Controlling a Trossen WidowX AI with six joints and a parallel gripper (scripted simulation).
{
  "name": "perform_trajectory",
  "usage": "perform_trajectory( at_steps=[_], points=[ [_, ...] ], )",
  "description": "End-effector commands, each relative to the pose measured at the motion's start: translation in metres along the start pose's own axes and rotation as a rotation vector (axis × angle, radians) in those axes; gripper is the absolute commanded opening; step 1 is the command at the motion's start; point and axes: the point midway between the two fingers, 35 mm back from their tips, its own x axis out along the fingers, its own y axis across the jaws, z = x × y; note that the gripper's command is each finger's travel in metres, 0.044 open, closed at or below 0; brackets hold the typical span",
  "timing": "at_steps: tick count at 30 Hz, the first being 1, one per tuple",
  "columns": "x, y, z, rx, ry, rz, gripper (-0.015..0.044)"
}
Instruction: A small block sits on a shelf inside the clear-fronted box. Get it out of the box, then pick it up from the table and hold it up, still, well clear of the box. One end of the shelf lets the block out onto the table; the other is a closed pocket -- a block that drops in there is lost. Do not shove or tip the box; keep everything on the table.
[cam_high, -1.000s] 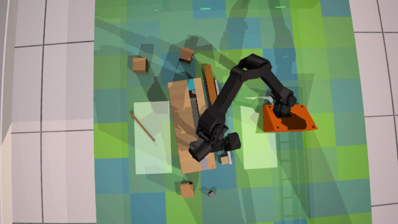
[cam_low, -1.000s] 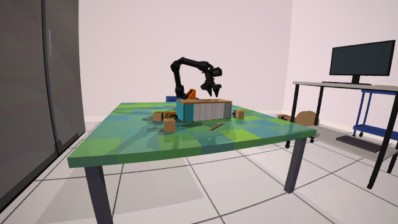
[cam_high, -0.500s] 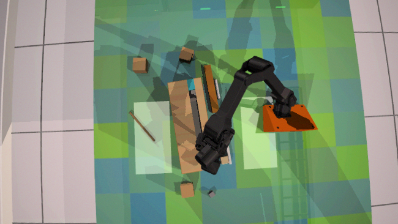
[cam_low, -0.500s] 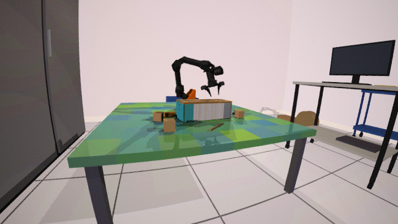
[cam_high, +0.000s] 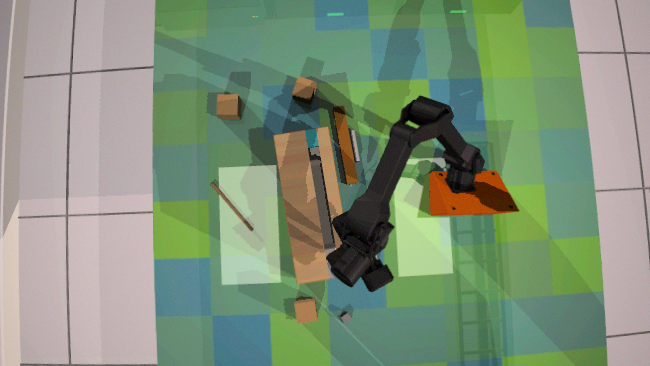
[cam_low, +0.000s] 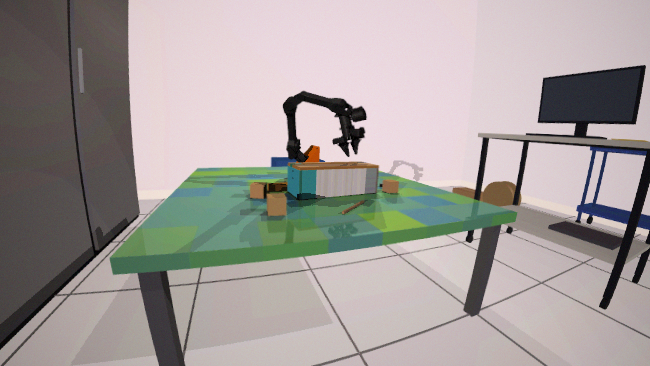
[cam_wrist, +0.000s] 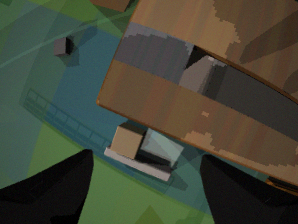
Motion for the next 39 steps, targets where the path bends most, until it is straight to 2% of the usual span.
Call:
perform_trajectory(
  at_steps=[1, 17, 31, 39],
  points=[
    [0.004, 0.018, -0.010, -0.937, 0.007, -0.128, 0.0285],
    [0.002, 0.032, -0.015, -1.926, 0.110, -0.253, 0.0285],
    [-0.001, 0.044, -0.019, -2.770, 0.323, -0.333, 0.0285],
    [-0.001, 0.045, -0.019, -2.836, 0.345, -0.334, 0.0285]
  ],
)
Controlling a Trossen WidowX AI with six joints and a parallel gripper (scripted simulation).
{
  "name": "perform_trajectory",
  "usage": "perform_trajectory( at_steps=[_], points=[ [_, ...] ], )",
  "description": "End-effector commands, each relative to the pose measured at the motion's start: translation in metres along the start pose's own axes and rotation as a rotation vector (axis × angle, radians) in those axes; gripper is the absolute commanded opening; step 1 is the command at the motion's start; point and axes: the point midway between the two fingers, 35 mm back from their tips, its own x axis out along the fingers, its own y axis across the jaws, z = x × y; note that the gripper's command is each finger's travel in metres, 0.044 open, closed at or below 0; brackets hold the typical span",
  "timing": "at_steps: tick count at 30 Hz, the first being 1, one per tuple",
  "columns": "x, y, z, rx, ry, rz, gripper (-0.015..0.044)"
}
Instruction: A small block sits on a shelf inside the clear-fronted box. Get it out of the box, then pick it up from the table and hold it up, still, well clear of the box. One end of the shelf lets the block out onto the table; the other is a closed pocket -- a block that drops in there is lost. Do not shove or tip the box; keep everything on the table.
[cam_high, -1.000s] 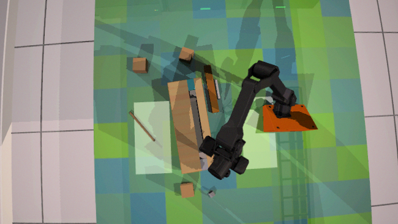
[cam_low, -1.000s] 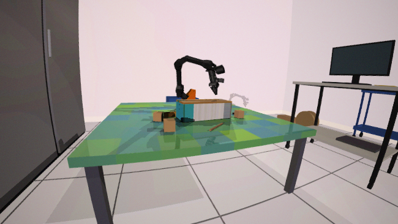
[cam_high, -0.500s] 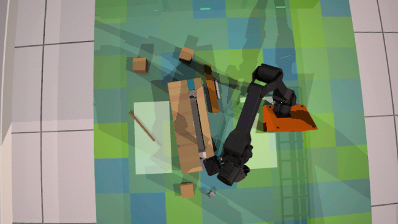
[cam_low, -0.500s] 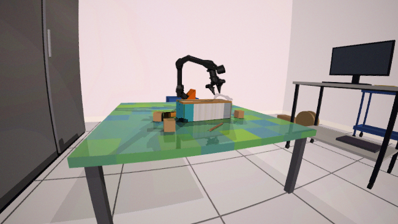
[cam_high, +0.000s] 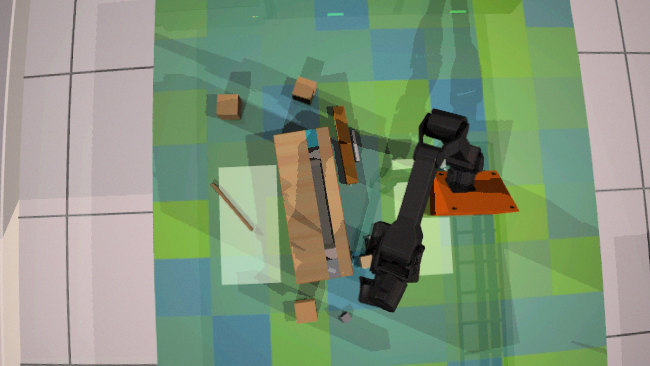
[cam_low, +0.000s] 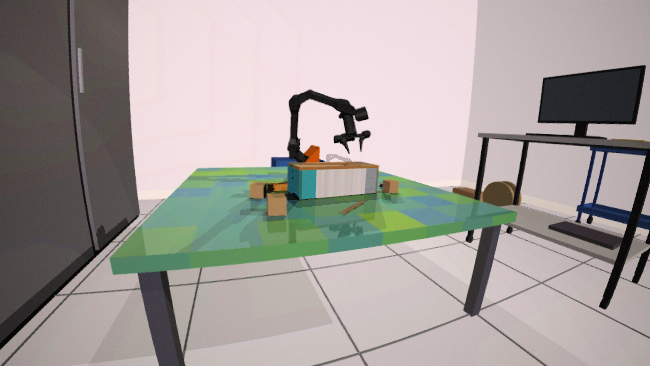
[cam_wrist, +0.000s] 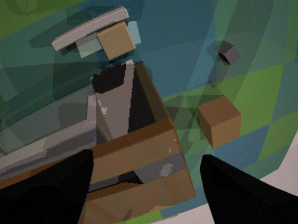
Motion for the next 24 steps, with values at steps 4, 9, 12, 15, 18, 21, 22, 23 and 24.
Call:
perform_trajectory(
  at_steps=[4, 9, 12, 15, 18, 21, 22, 23, 24],
  points=[
    [0.004, 0.001, 0.013, -0.445, 0.049, 0.040, 0.0285],
    [0.004, 0.001, 0.013, -0.445, 0.049, 0.040, 0.0285],
    [0.004, 0.001, 0.013, -0.445, 0.049, 0.040, 0.0285],
    [0.027, 0.003, 0.019, -0.446, 0.049, 0.038, 0.0285],
    [0.071, 0.015, 0.034, -0.446, 0.050, 0.040, 0.0285],
    [0.091, 0.024, 0.043, -0.445, 0.051, 0.042, 0.0285],
    [0.091, 0.024, 0.043, -0.445, 0.051, 0.042, 0.0285],
    [0.091, 0.024, 0.043, -0.445, 0.051, 0.042, 0.0285],
    [0.091, 0.024, 0.043, -0.445, 0.051, 0.042, 0.0285]
  ],
)
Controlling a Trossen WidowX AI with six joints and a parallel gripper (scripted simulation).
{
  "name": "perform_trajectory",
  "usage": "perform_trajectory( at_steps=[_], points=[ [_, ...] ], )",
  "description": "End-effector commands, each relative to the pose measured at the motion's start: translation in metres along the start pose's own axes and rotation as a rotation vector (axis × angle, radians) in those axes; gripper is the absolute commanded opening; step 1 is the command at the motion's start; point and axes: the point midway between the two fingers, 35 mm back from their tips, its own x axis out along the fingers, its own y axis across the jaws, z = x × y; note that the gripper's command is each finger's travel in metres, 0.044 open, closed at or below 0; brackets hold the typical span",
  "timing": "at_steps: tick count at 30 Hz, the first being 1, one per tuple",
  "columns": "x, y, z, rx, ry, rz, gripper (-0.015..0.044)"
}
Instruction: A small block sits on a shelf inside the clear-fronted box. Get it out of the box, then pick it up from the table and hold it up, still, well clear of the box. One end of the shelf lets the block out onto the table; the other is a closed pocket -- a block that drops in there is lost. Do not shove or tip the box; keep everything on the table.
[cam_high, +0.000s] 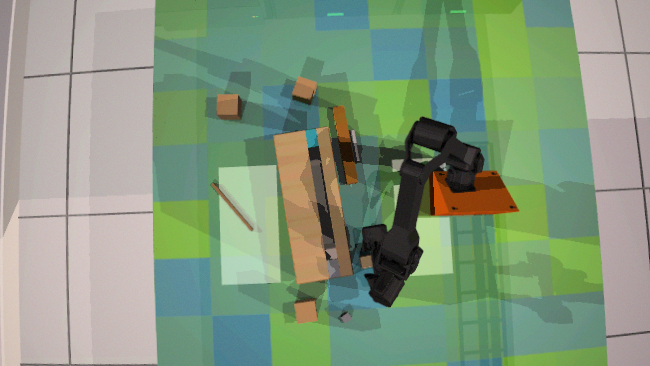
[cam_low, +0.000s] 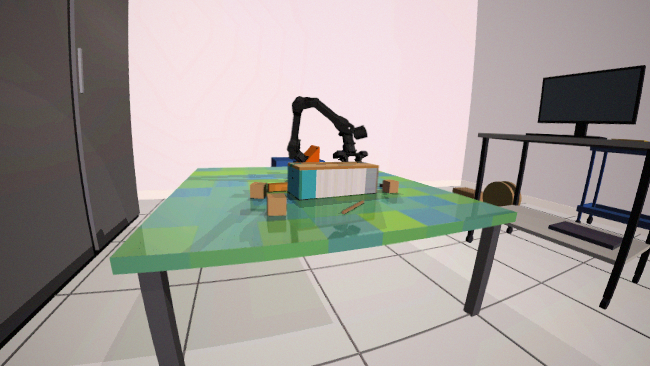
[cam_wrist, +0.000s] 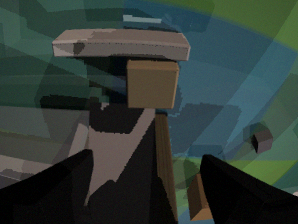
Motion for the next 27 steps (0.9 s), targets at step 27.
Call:
perform_trajectory(
  at_steps=[27],
  points=[
    [0.047, -0.002, 0.019, -0.009, 0.011, 0.004, 0.0285]
  ],
)
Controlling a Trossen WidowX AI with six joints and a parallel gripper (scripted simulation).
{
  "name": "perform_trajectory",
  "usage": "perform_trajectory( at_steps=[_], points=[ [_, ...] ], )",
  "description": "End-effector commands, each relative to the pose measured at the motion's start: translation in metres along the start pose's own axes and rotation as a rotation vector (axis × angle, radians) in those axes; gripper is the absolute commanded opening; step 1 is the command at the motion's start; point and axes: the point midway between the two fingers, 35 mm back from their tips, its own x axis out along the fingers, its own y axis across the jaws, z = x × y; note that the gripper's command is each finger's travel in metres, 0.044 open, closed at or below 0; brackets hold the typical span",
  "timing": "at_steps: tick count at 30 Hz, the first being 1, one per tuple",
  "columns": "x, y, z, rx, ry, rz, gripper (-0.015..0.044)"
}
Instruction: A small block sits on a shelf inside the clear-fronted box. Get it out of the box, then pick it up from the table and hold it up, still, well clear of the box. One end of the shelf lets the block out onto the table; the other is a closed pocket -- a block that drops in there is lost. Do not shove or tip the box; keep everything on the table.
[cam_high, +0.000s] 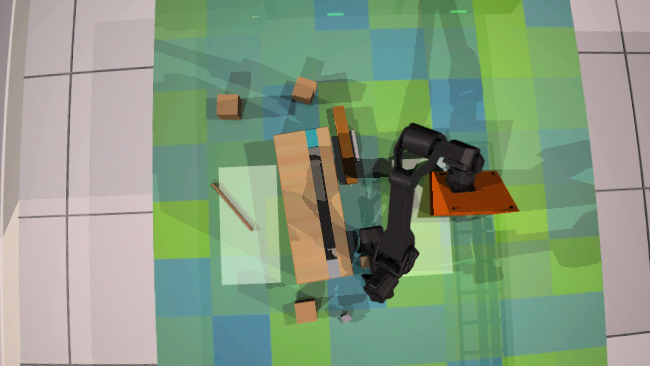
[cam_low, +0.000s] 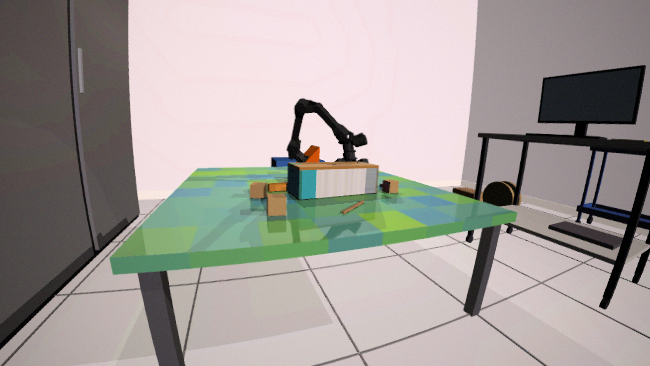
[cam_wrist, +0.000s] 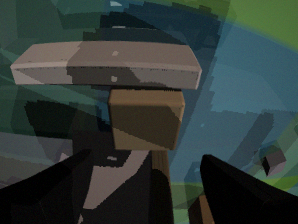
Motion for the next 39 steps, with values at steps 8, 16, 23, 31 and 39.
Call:
perform_trajectory(
  at_steps=[8, 16, 23, 31, 39],
  points=[
    [0.018, 0.001, 0.011, -0.013, -0.004, 0.011, 0.0285],
    [0.025, 0.002, 0.015, -0.013, -0.004, 0.012, 0.0259],
    [0.025, 0.002, 0.015, -0.013, -0.004, 0.012, 0.0075],
    [0.007, 0.000, 0.004, -0.011, -0.003, 0.008, 0.0000],
    [-0.032, -0.001, -0.013, -0.006, -0.003, 0.006, 0.0000]
  ],
)
